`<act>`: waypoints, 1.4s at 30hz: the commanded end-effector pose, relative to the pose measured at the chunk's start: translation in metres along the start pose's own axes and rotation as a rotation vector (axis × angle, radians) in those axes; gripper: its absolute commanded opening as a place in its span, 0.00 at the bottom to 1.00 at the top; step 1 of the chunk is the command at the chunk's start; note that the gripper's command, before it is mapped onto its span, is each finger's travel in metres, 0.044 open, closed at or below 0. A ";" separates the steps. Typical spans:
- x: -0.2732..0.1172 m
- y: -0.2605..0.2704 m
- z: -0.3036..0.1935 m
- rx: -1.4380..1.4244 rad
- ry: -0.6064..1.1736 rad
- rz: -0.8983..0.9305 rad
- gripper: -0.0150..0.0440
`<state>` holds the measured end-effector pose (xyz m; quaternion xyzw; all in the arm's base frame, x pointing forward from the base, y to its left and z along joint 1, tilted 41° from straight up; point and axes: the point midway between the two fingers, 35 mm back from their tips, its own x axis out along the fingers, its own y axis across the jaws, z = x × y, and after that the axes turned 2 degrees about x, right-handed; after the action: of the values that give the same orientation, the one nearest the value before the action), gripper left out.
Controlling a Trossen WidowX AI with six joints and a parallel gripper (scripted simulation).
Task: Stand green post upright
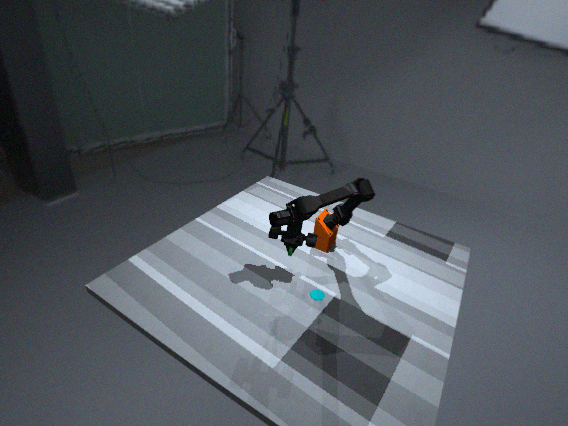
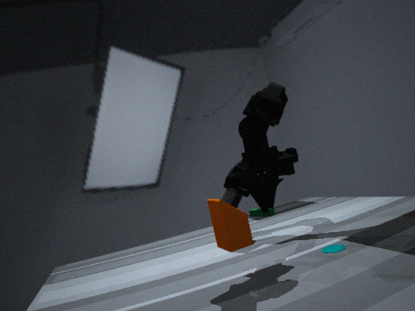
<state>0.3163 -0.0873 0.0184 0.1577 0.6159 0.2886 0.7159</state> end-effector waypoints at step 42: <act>-0.012 0.116 0.055 0.616 -0.012 0.034 0.29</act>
<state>0.3421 -0.0020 0.0953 0.3660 0.6706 0.1097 0.6358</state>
